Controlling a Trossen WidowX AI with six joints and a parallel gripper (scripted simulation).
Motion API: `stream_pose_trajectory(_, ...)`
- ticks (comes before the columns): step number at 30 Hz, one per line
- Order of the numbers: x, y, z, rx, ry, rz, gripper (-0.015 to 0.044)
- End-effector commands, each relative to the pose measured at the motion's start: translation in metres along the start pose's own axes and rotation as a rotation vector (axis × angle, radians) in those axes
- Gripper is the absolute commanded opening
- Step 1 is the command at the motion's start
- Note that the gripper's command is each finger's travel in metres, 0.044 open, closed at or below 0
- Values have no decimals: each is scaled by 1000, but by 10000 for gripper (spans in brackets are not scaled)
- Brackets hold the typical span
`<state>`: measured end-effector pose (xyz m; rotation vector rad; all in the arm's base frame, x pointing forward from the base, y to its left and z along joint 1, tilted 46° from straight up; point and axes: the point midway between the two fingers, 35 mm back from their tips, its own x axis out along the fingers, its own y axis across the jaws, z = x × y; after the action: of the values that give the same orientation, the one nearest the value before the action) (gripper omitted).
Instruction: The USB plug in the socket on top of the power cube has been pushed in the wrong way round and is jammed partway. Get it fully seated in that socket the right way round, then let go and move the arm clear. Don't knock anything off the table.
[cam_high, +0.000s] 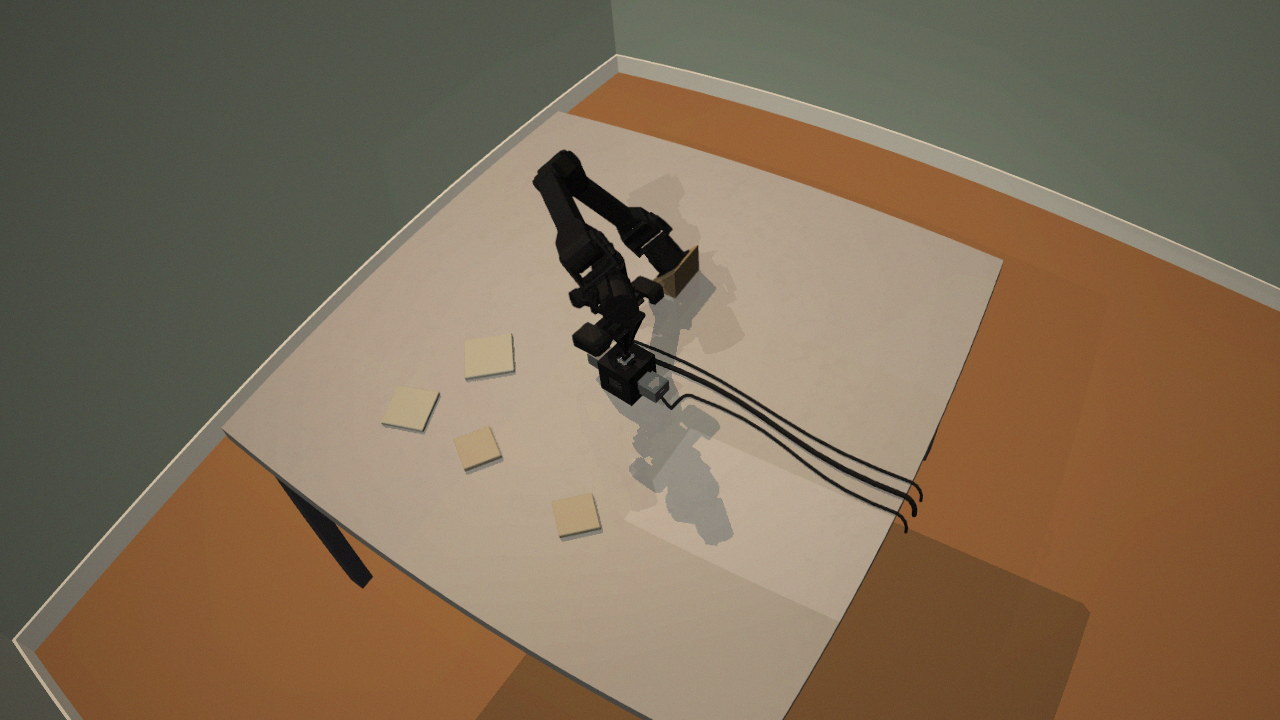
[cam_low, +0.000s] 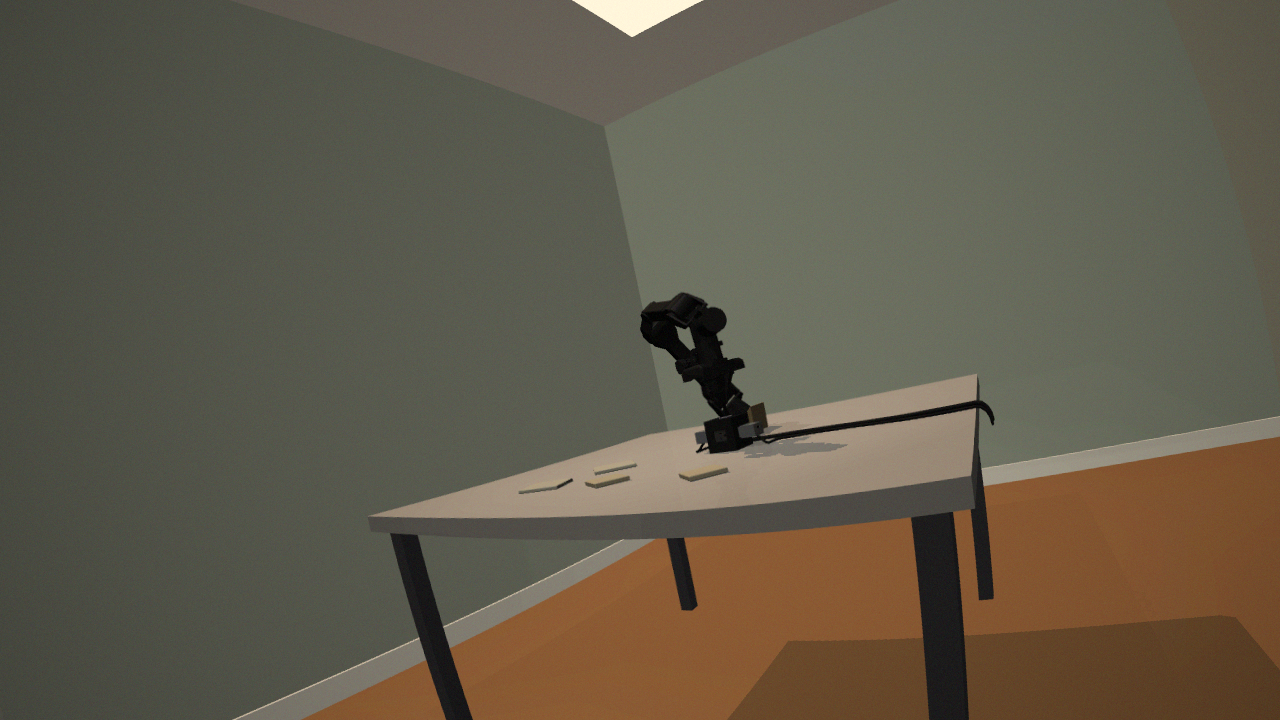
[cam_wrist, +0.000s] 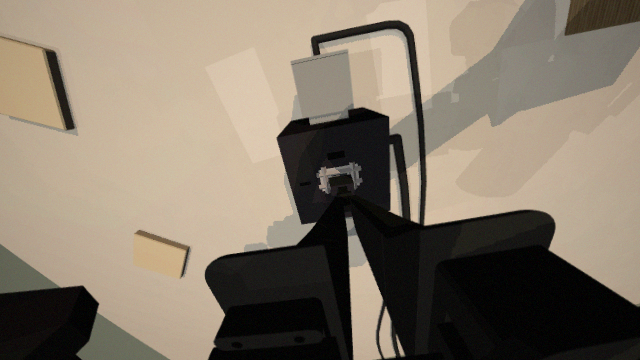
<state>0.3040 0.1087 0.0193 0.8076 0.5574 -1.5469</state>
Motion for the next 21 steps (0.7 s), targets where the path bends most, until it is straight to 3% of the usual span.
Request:
stream_pose_trajectory(1,1,0,0,-4,-2,1,0)
stream_pose_trajectory(21,3,0,1,-4,-2,2,0)
